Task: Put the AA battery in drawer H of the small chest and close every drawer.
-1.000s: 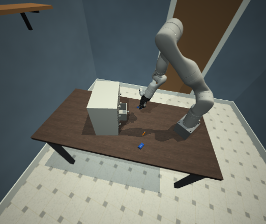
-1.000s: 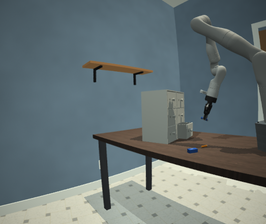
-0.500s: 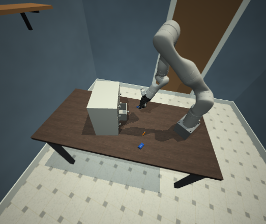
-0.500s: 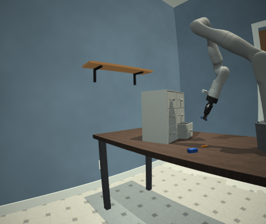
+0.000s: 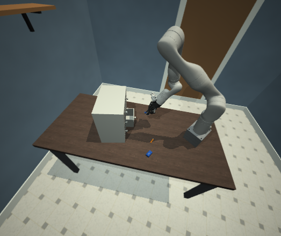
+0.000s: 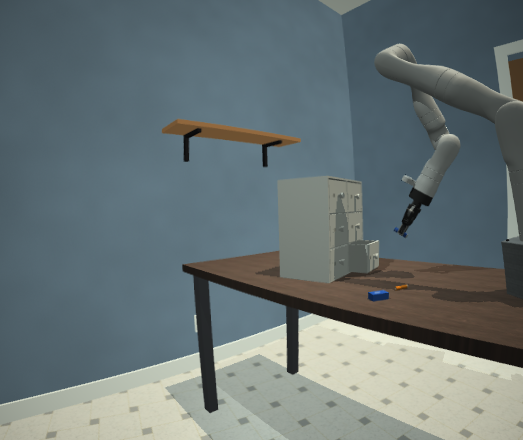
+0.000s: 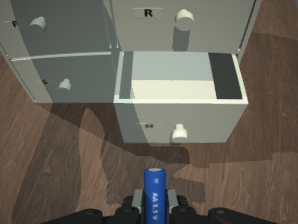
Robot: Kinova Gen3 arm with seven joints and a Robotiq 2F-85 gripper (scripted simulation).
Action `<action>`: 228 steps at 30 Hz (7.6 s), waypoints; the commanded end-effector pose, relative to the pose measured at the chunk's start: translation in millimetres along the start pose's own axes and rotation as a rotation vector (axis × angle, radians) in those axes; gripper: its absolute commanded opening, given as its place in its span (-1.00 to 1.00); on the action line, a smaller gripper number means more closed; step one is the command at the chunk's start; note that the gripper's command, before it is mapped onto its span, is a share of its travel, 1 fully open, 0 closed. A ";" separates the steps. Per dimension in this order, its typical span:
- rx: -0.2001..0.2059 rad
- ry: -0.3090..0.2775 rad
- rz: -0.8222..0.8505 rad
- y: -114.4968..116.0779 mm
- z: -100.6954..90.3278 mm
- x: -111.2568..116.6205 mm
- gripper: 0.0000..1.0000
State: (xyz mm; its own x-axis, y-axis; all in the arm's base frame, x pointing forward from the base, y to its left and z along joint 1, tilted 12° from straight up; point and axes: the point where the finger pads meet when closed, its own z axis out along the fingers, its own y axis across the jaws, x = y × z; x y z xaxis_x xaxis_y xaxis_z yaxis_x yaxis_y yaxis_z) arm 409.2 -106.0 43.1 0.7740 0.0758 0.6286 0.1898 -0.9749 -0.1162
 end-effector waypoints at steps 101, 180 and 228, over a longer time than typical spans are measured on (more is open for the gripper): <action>-0.007 0.664 0.014 1.8 0.9 -15.8 -0.82; -0.008 0.698 0.014 3.2 47.1 63.8 -0.82; -0.008 0.698 0.014 4.1 77.4 116.3 -0.82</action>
State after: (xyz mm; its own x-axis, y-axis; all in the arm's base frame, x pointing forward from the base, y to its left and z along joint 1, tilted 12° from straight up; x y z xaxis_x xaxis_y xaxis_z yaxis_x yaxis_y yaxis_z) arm 546.4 -84.7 55.3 0.2081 -0.0866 0.9743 0.1764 -0.9764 -0.1245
